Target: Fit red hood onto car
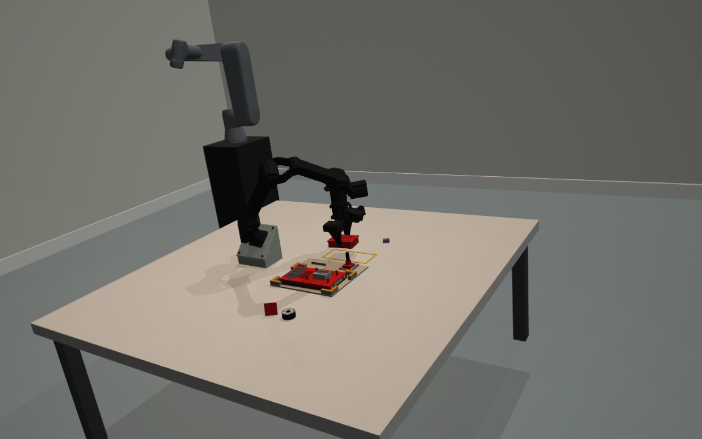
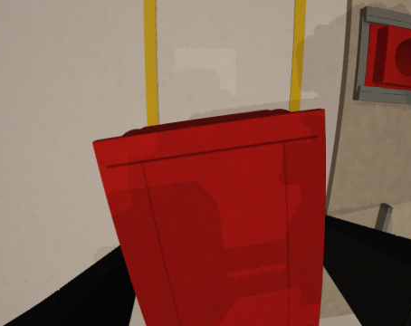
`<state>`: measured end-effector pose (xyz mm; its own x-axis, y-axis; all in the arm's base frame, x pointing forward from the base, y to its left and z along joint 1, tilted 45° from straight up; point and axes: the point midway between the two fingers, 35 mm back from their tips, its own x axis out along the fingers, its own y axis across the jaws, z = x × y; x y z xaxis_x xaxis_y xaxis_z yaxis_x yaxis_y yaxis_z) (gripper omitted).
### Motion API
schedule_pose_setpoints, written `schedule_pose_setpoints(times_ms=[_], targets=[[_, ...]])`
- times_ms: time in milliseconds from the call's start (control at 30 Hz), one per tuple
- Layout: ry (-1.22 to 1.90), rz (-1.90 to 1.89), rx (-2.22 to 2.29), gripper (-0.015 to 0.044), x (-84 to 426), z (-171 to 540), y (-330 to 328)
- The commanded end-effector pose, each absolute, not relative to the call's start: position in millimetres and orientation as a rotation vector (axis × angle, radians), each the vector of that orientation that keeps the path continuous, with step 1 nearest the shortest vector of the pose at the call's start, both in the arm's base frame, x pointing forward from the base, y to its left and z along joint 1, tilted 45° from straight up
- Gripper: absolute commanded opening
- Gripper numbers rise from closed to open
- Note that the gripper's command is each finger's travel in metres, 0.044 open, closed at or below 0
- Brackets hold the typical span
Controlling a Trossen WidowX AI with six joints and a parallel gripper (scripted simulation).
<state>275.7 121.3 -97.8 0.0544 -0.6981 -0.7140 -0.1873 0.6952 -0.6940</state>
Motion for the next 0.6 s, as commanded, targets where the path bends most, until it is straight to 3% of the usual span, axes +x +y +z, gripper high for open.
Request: schedule_pose_setpoints(times_ms=[0, 567], targets=[[1.492, -0.444, -0.751, 0.0, 277.1, -86.0, 135.2], [1.495, -0.447, -0.762, 0.0, 274.2, -60.6, 157.1]])
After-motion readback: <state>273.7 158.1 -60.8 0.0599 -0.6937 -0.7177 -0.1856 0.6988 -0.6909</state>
